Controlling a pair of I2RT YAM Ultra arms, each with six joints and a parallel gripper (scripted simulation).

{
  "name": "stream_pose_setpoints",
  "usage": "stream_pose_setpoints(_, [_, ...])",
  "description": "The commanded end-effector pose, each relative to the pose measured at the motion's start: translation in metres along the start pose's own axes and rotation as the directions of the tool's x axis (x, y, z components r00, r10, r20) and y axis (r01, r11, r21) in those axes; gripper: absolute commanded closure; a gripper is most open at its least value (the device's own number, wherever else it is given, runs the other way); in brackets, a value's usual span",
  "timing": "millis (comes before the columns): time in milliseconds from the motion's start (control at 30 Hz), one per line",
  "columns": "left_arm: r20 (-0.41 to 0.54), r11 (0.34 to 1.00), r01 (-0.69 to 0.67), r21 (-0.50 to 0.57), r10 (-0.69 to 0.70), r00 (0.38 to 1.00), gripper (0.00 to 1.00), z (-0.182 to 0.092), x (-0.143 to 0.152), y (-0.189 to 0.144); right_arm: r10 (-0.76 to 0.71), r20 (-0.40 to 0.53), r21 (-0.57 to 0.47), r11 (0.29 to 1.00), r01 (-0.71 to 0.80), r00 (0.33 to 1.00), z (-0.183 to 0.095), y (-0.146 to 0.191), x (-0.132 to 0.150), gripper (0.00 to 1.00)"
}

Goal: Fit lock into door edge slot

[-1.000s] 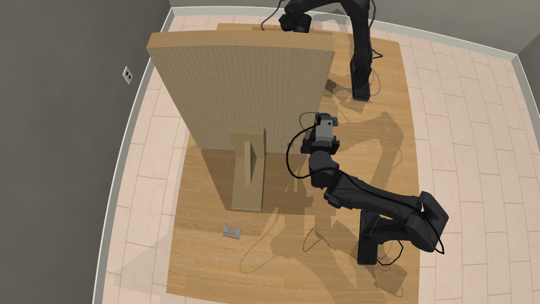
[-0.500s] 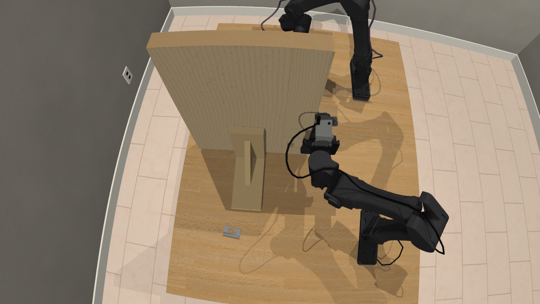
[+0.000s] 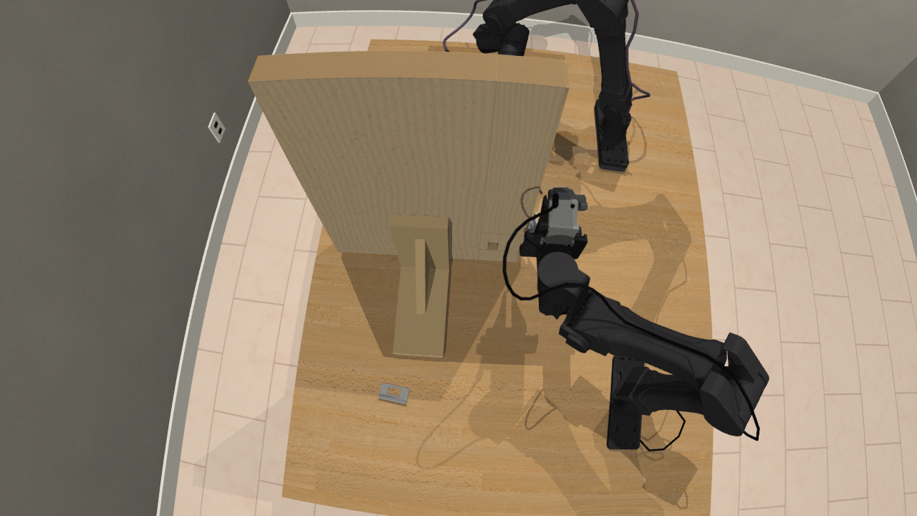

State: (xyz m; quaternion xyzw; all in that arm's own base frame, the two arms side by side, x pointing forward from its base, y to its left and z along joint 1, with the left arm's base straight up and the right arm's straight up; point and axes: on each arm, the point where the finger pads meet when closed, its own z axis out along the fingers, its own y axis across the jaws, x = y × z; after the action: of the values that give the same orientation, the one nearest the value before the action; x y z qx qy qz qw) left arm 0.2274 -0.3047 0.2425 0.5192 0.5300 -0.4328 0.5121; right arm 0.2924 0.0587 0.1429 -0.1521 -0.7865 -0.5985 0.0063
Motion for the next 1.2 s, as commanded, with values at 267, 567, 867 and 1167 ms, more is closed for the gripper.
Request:
stream_pose_setpoints(267, [-0.016, 1.000, 0.029, 0.002, -0.028, 0.999, 0.86, -0.002, 0.005, -0.025, -0.038, 0.016, -0.014, 0.999, 0.038, 0.999, -0.003, 0.010, -0.007, 0.00])
stream_pose_setpoints(567, [-0.017, 1.000, 0.031, 0.002, -0.031, 0.999, 0.86, -0.003, 0.007, -0.036, -0.038, 0.016, -0.014, 0.999, 0.038, 0.999, -0.003, 0.010, -0.007, 0.00])
stream_pose_setpoints(867, [-0.018, 0.999, 0.036, 0.003, -0.036, 0.999, 0.86, -0.005, 0.009, -0.048, -0.038, 0.016, -0.014, 0.999, 0.038, 0.999, -0.003, 0.010, -0.007, 0.00])
stream_pose_setpoints(1167, [-0.012, 1.000, 0.025, 0.003, -0.025, 1.000, 0.98, -0.004, 0.007, -0.047, -0.038, 0.016, -0.014, 0.999, 0.038, 0.999, -0.003, 0.010, -0.007, 0.00])
